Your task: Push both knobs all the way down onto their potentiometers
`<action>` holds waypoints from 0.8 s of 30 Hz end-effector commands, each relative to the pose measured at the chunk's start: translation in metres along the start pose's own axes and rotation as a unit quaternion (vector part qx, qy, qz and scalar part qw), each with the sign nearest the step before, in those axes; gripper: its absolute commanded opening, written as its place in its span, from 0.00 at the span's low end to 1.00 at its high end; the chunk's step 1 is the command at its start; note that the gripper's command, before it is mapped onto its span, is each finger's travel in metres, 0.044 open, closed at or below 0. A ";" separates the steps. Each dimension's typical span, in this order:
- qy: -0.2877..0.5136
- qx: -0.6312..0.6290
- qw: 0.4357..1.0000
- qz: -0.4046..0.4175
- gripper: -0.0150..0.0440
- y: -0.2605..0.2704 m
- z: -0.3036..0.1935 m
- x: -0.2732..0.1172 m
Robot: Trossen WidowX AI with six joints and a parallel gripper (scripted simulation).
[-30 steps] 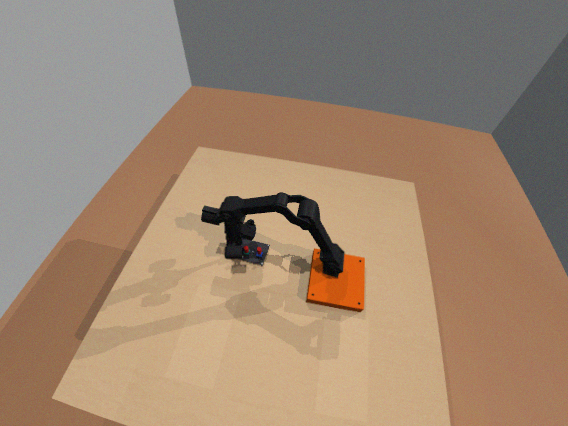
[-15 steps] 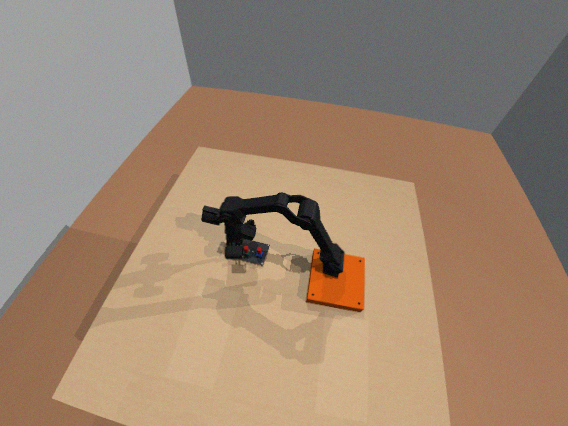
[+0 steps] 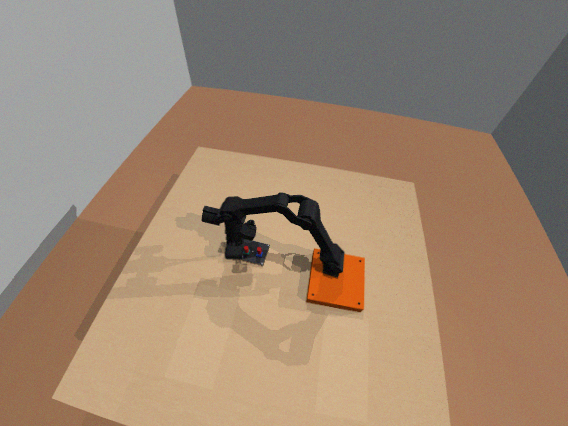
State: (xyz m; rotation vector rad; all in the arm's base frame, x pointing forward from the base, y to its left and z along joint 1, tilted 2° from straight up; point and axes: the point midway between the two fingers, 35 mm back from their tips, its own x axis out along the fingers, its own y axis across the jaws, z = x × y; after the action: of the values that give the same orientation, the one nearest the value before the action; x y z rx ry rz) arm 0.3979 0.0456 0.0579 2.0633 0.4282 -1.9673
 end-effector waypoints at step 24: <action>-0.010 0.001 1.000 -0.003 0.25 0.001 -0.003 0.028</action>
State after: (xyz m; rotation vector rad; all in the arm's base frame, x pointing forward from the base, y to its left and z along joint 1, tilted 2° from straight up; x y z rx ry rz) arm 0.3978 0.0457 0.0550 2.0662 0.4279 -1.9640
